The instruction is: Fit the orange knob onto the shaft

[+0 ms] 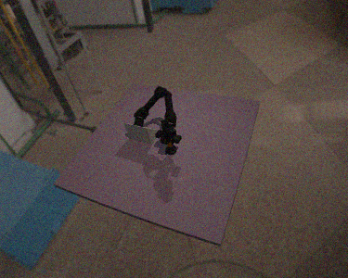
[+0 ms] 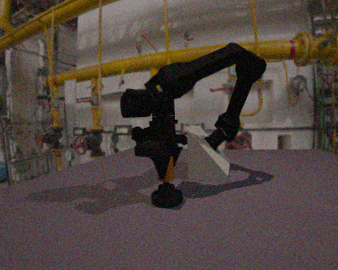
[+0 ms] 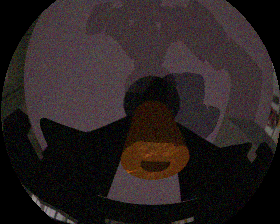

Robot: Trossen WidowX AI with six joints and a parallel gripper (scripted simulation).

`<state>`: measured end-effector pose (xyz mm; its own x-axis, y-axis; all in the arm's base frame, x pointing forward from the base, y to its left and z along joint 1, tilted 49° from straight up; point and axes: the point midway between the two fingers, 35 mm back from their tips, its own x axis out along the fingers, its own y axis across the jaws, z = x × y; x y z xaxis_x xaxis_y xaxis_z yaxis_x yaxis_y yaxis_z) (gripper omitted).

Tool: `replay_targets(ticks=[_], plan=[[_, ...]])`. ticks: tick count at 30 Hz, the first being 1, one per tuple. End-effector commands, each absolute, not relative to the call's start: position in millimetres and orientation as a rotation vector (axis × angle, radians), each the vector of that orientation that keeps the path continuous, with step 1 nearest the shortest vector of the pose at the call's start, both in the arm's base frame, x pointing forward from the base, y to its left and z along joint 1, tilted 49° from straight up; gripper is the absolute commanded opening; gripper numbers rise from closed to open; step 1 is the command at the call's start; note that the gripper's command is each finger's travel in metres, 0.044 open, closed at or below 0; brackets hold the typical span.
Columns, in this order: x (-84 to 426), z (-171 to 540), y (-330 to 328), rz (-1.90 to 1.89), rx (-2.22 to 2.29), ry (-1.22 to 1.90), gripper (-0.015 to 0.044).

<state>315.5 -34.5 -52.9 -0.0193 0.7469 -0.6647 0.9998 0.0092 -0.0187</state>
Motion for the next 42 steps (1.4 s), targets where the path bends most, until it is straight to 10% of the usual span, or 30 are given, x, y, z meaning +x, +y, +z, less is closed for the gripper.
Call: replay_targets(ticks=[1,42], plan=[[315.5,-53.0,-36.3,-0.746,1.820,1.810,0.0000],[314.9,-55.7,-32.9,-0.967,1.949,1.789,0.0000]])
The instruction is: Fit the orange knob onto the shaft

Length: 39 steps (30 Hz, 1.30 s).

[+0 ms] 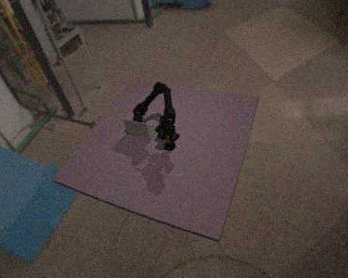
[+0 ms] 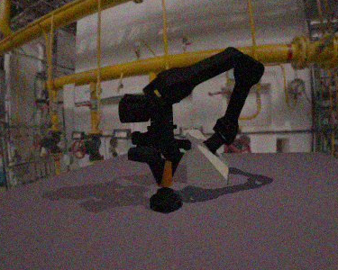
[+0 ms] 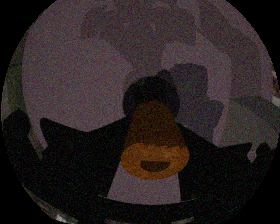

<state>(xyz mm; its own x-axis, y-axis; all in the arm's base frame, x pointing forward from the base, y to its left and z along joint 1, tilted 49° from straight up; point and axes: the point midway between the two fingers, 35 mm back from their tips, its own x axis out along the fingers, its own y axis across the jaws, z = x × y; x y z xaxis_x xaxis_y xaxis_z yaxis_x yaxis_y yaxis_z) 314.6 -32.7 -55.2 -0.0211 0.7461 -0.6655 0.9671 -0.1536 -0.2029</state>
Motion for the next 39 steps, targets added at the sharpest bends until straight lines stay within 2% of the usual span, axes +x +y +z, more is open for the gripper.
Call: replay_targets(ticks=[1,11,18,39], plan=[[314.9,-55.7,-32.9,-0.967,1.949,1.789,0.0000],[314.5,-51.7,-35.9,-0.977,1.954,1.788,0.0000],[315.4,-52.6,-36.6,-1.197,2.070,1.749,0.0000],[315.6,-52.2,-36.3,-1.207,2.075,1.747,0.0000]])
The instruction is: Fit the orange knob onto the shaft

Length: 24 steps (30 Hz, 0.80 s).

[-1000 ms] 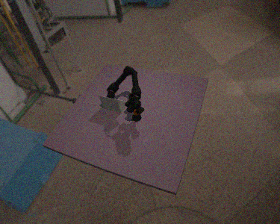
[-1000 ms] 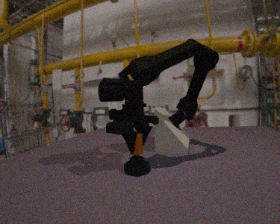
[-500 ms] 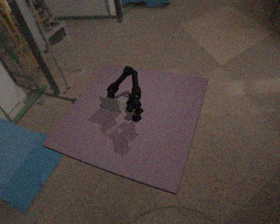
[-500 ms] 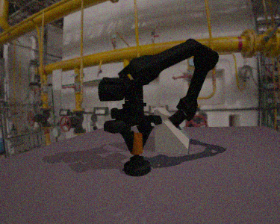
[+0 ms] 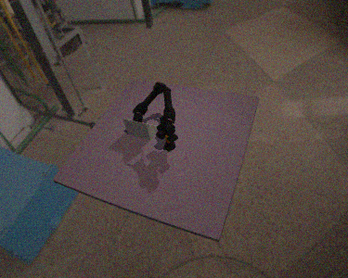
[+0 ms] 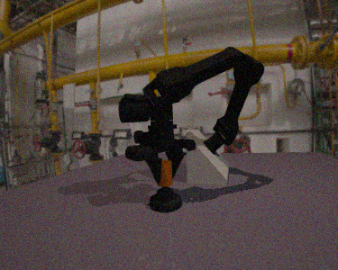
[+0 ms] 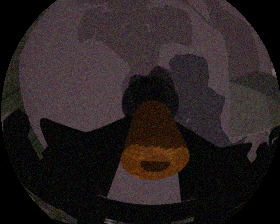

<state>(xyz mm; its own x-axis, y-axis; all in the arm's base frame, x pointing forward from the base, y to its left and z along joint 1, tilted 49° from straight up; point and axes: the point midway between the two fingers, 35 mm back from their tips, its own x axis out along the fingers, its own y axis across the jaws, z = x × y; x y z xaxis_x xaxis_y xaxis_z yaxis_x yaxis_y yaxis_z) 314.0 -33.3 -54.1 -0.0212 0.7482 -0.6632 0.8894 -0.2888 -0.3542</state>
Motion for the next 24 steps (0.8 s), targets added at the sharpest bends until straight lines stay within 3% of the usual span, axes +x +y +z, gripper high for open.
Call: replay_targets(ticks=[1,7,24], plan=[[315.6,-52.1,-36.3,-1.226,2.084,1.742,0.0000],[316.0,-52.8,-36.8,-1.436,2.181,1.687,0.0000],[315.2,-55.9,-32.4,-1.436,2.182,1.688,0.0000]])
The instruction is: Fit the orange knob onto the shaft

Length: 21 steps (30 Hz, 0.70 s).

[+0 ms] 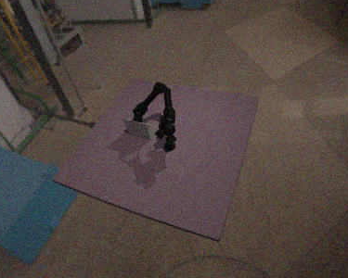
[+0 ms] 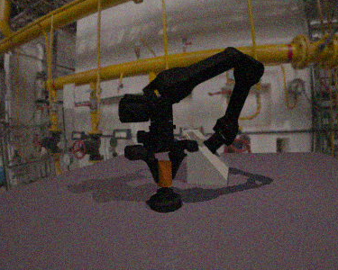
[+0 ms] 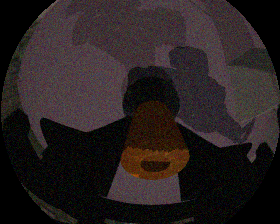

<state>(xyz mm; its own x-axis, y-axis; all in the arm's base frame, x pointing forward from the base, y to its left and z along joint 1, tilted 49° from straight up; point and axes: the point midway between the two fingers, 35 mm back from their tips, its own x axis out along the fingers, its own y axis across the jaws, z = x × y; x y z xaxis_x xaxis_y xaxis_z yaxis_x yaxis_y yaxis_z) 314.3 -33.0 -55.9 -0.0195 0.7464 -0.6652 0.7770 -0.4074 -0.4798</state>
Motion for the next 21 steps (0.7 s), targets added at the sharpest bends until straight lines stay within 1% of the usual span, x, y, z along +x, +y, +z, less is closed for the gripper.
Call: replay_targets(ticks=[1,10,16,21], plan=[[315.2,-55.9,-32.4,-1.436,2.182,1.688,0.0000],[315.5,-51.2,-35.4,-1.446,2.186,1.684,0.0000],[316.1,-52.1,-36.6,-1.670,2.276,1.607,0.0000],[315.3,-53.9,-36.5,-1.683,2.281,1.603,0.0000]])
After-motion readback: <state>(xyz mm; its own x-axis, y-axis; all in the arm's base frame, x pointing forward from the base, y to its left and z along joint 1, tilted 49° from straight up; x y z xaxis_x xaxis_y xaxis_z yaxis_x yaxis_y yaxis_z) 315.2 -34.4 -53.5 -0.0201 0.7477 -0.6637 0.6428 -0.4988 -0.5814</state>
